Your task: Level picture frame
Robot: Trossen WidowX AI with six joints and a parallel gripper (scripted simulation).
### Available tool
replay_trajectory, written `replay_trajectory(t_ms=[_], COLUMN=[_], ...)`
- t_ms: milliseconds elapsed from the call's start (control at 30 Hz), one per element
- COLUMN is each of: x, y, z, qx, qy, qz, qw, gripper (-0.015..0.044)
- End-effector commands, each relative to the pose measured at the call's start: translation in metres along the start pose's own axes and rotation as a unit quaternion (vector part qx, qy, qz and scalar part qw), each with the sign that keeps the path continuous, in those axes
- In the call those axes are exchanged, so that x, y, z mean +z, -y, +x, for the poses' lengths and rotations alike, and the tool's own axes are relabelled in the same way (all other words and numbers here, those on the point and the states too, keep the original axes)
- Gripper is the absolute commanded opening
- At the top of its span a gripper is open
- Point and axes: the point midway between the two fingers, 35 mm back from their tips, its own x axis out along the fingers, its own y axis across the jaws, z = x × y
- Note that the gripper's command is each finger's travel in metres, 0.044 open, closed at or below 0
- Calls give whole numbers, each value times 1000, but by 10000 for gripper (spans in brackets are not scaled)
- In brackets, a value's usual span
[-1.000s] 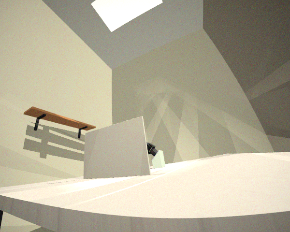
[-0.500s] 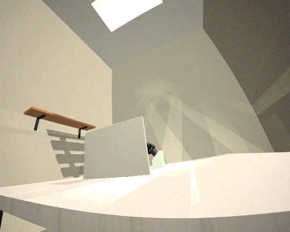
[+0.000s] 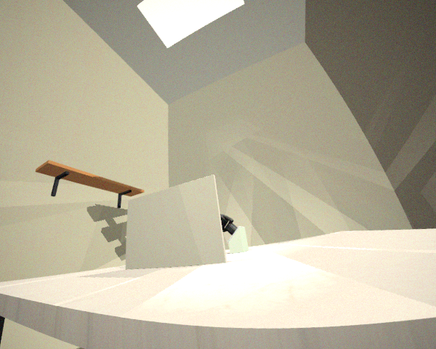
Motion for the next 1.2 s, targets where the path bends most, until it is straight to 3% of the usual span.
replay_trajectory(t_ms=[0, 100, 267, 700, 867, 1167], x=[0, 0, 2, 1, 5, 5], y=[0, 0, -1, 4, -1, -27], z=[0, 0, -5, -99, -94, -136], qx=[0, 0, 0, 2, 1, -8], qy=[0, 0, 0, -1, 1, -26], qz=[-1, -1, -12, -207, -189, -198], qw=[1000, 1000, 1000, 978, 982, 980], gripper=[184, 260, 260, 260, 260, 260])
